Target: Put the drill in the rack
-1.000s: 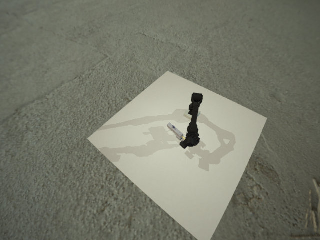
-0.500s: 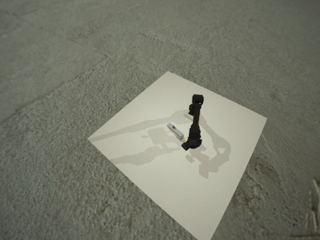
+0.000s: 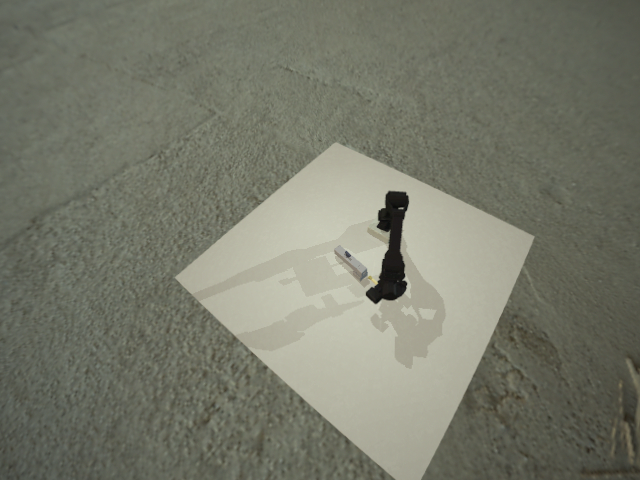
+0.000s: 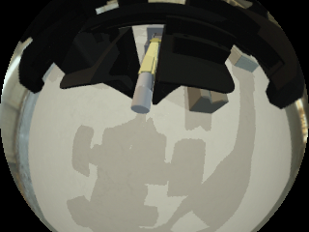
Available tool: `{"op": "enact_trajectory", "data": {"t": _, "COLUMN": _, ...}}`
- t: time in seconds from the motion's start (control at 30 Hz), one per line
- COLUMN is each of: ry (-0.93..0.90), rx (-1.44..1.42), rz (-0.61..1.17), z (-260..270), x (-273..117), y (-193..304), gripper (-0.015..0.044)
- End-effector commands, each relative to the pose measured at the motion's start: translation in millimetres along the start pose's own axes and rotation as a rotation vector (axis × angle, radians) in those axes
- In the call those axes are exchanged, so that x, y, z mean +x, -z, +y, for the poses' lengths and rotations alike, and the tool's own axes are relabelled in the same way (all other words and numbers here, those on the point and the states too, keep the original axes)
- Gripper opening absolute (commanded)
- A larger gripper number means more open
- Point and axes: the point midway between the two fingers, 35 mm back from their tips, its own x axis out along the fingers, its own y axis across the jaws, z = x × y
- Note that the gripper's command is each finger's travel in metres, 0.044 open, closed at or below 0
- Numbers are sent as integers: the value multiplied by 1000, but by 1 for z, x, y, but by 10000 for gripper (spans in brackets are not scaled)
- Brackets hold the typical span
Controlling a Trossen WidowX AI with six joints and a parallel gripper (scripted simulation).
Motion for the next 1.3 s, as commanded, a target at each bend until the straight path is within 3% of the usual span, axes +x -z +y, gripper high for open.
{"op": "enact_trajectory", "data": {"t": 0.0, "ry": 3, "rx": 5, "rz": -4, "z": 0, "x": -3, "y": 0, "gripper": 0}}
{"op": "enact_trajectory", "data": {"t": 1.27, "ry": 3, "rx": 5, "rz": -4, "z": 1, "x": -12, "y": 3, "gripper": 0}}
